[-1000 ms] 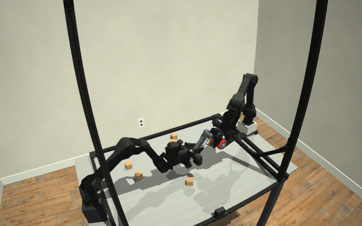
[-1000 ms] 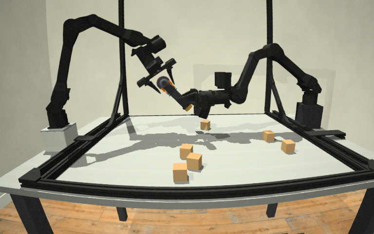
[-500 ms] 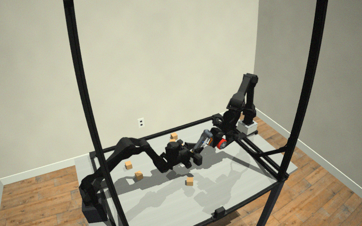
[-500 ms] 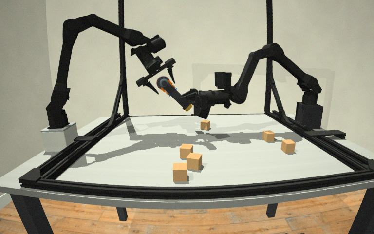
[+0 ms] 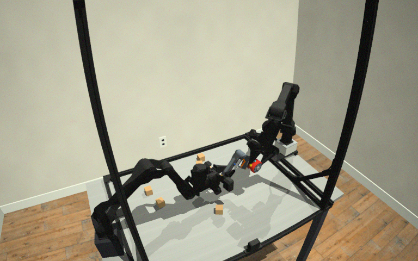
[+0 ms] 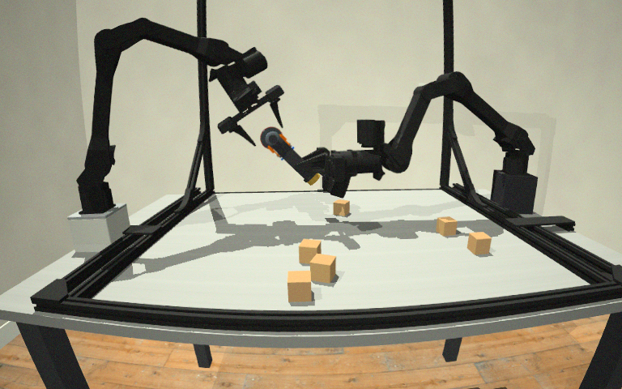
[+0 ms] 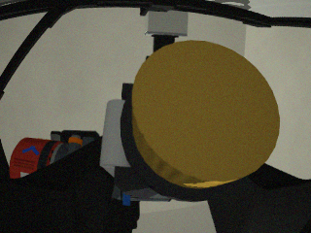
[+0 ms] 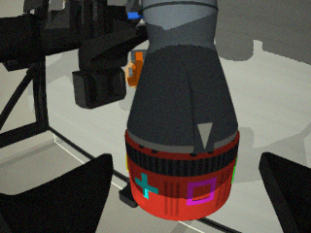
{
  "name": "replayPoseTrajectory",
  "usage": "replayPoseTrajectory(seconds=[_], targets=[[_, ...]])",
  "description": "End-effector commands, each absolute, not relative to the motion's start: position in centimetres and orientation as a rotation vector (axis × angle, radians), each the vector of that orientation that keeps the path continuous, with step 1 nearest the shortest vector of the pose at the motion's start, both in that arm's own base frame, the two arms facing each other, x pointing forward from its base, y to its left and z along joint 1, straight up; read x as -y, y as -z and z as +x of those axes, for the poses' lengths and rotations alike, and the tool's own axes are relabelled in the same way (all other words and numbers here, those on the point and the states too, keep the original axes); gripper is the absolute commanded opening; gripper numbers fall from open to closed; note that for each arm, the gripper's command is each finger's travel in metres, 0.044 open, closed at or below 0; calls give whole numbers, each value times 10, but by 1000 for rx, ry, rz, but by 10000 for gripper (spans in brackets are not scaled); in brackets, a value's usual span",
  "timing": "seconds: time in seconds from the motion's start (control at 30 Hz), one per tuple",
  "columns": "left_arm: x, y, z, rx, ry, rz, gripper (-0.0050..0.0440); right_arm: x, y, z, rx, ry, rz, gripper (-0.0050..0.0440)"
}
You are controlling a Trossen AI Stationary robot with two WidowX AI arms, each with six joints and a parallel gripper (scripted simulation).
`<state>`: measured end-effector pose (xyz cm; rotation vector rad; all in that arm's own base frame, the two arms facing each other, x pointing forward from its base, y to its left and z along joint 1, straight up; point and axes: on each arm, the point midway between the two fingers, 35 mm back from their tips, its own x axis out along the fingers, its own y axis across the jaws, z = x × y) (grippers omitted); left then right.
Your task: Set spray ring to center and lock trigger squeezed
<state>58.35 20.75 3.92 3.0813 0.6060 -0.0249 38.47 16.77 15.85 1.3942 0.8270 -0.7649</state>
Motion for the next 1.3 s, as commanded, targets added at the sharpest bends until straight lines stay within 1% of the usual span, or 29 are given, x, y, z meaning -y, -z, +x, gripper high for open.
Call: replayPoseTrajectory(seconds=[0.0, 0.53, 0.8, 1.27], targets=[[-209, -44, 584, -611, 0, 3082, 0, -168, -175, 375, -820, 755, 1402, 400], [-209, -44, 584, -611, 0, 3082, 0, -166, -207, 350, -820, 755, 1402, 400], [-209, -44, 584, -611, 0, 3082, 0, -166, -207, 350, -817, 752, 1403, 400], [-209, -44, 584, -611, 0, 3082, 0, -164, -192, 333, -637, 553, 1480, 400]])
